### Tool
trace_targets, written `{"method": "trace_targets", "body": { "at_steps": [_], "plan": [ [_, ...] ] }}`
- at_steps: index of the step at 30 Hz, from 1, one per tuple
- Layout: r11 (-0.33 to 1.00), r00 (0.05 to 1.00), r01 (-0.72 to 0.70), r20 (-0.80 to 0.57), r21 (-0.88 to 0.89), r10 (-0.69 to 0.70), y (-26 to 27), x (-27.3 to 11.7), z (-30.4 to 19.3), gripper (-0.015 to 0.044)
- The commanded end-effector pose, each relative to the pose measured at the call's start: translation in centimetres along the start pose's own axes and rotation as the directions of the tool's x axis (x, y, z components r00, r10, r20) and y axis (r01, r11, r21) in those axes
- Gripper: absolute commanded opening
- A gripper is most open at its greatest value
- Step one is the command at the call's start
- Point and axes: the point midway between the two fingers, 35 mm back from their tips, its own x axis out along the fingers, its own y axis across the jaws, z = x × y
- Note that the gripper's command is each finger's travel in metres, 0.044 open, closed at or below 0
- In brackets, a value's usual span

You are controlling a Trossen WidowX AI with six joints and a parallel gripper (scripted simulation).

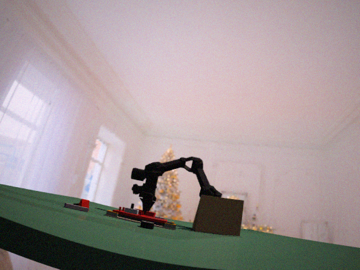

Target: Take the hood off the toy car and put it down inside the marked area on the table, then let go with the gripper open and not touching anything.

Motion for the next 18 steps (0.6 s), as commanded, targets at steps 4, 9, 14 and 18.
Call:
{"method": "trace_targets", "body": {
  "at_steps": [4, 9, 14, 18],
  "plan": [
    [1.000, 1.000, 0.005, 0.000, -0.006, -0.005, -0.01, 0.42, -0.03, 0.0000],
    [1.000, 1.000, 0.005, 0.000, -0.006, -0.005, -0.01, 0.66, -0.03, 0.0000],
    [1.000, 1.000, 0.005, 0.000, -0.006, -0.005, -0.02, 0.91, -0.04, 0.0000],
    [1.000, 1.000, 0.005, 0.000, -0.006, -0.005, -0.02, 1.10, -0.04, 0.0000]
  ]
}}
